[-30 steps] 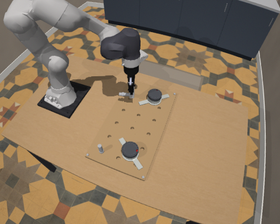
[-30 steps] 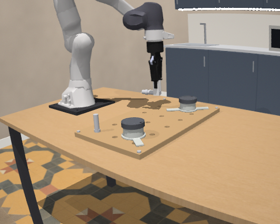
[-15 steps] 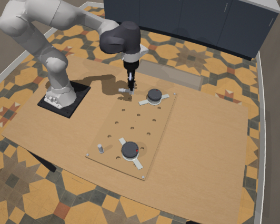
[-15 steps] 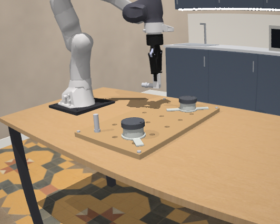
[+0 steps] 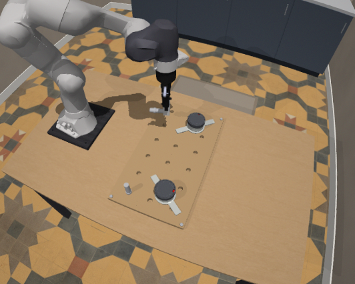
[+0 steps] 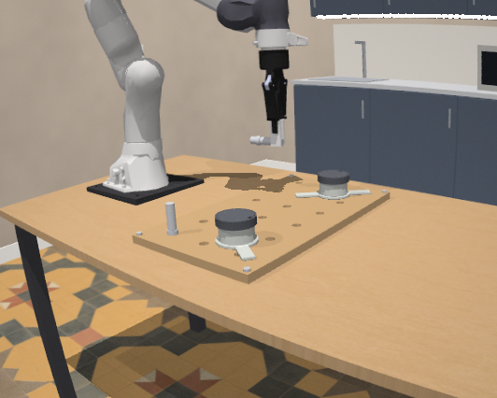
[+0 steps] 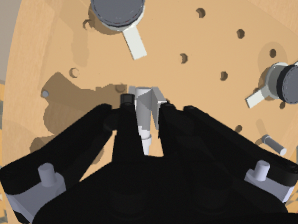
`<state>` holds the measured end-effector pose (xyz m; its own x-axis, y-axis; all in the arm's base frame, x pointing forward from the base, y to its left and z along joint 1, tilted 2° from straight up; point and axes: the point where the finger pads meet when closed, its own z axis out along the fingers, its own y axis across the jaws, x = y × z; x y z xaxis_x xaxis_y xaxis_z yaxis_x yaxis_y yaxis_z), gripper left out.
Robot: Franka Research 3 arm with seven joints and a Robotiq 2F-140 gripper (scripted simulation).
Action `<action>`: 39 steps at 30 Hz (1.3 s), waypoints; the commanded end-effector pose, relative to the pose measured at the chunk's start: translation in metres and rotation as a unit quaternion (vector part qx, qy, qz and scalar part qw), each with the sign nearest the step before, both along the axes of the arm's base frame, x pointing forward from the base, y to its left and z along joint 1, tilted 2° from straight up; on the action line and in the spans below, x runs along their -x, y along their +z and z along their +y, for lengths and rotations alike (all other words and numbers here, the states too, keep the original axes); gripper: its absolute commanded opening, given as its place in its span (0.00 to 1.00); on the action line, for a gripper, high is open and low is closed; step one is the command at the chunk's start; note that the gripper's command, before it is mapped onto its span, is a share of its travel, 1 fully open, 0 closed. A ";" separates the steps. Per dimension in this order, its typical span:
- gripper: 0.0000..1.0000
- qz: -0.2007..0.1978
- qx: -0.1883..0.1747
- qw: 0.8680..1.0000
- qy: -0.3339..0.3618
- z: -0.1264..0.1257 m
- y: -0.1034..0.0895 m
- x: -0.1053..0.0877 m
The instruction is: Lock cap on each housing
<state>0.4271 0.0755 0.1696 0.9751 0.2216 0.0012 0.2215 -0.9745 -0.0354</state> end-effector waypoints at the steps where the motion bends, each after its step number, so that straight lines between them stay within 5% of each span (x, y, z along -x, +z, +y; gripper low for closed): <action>1: 0.10 0.004 0.003 1.000 -0.004 -0.002 0.006 0.002; 29: 0.10 0.004 0.003 1.000 -0.006 -0.003 0.018 0.002; 39: 0.10 0.006 0.004 0.996 -0.091 -0.003 0.018 0.002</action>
